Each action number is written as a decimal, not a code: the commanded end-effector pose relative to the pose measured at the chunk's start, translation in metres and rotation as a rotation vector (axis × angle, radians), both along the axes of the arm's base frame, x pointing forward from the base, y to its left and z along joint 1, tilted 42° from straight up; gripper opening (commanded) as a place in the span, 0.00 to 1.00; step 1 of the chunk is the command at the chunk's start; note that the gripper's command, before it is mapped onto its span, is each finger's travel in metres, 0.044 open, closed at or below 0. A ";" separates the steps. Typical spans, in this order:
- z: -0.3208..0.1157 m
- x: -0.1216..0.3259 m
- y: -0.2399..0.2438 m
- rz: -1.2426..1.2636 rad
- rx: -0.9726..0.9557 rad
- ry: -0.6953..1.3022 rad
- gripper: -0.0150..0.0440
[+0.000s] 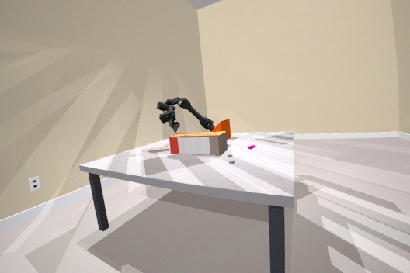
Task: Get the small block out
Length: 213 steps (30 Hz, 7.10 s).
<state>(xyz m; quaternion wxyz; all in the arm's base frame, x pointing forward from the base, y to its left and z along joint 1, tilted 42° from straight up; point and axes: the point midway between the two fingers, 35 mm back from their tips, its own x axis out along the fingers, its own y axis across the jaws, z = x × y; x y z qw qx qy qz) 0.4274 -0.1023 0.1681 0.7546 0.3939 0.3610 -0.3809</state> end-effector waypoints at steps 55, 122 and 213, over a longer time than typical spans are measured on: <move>-0.141 -0.118 0.083 -0.573 0.048 0.353 0.93; -0.194 -0.117 0.116 -0.572 0.054 0.354 0.93; -0.198 -0.105 0.215 -0.202 -0.055 0.463 0.74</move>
